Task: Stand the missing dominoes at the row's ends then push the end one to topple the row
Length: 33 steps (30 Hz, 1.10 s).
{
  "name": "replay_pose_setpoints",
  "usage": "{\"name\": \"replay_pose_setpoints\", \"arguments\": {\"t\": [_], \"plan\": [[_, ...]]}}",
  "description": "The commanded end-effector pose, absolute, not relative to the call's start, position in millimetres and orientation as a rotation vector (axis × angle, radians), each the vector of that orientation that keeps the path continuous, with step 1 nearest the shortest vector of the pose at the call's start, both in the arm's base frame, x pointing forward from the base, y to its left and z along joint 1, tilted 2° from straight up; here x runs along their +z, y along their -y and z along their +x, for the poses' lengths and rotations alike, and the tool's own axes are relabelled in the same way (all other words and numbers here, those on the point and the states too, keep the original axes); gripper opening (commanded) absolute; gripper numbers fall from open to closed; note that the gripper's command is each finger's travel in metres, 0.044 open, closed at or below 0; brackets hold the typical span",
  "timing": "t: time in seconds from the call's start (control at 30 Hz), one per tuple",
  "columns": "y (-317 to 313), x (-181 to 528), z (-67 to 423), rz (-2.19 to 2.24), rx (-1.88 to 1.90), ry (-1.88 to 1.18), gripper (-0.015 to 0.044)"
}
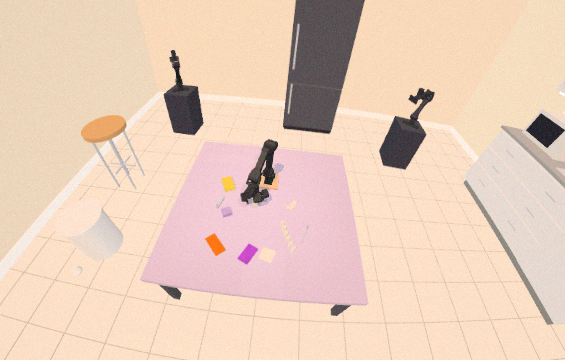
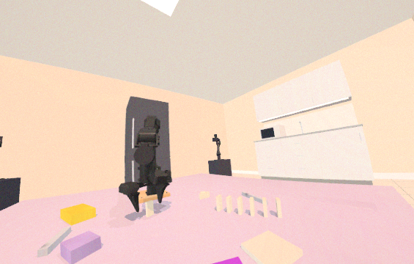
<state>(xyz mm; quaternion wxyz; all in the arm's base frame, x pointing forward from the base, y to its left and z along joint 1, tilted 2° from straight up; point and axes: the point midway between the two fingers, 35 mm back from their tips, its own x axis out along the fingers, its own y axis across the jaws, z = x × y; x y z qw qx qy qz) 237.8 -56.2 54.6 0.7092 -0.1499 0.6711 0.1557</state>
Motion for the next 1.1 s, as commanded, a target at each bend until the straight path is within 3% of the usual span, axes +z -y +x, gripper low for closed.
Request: {"name": "replay_pose_setpoints", "arguments": {"t": [0.0, 0.4, 0.77, 1.07], "plan": [[56.2, 49.6, 236.1, -0.33, 0.343, -1.498, 0.0414], [56.2, 49.6, 236.1, -0.33, 0.343, -1.498, 0.0107], [56.9, 57.9, 238.0, -0.33, 0.344, -1.498, 0.0107], [58.7, 175.9, 233.2, -0.331, 0.348, -1.496, 0.0107]]}}
